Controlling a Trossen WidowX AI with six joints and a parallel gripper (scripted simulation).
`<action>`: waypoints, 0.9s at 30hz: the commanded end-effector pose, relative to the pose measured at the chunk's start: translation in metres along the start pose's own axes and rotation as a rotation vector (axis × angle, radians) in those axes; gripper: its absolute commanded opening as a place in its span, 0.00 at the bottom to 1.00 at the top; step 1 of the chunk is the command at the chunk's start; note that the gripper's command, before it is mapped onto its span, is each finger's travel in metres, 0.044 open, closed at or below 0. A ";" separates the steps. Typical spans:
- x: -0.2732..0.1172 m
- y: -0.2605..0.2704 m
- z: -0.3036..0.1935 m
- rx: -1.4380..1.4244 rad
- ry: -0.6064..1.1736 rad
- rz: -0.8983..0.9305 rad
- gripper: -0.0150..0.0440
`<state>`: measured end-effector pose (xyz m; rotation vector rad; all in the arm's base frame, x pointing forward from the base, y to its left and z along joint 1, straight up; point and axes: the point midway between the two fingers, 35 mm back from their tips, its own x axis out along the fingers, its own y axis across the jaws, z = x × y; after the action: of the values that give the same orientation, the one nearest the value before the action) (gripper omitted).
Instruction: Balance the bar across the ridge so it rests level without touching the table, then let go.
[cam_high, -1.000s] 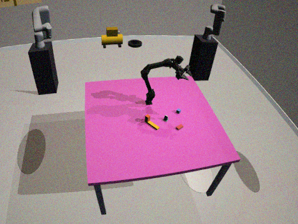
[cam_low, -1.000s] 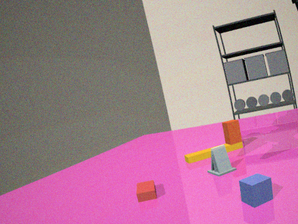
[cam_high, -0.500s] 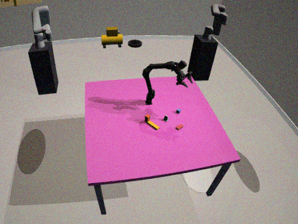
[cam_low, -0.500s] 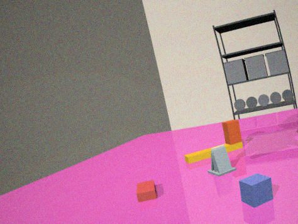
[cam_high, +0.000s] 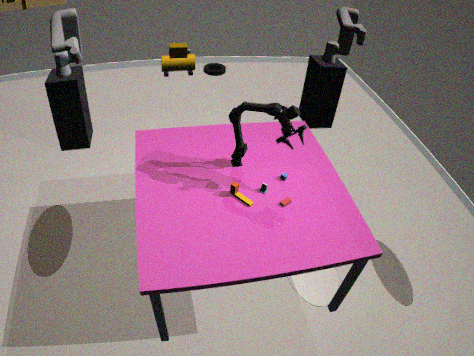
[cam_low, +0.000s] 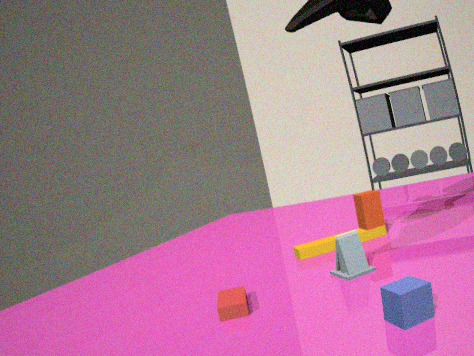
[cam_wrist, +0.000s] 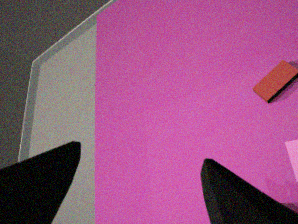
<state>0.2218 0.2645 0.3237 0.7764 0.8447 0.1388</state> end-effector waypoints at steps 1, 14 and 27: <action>0.010 -0.011 0.013 -0.082 -0.004 -0.052 0.79; 0.039 -0.052 0.053 -0.320 0.018 -0.231 0.79; 0.057 -0.101 0.091 -0.545 0.122 -0.397 0.79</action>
<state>0.2991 0.1766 0.2641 0.1586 0.9695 0.0508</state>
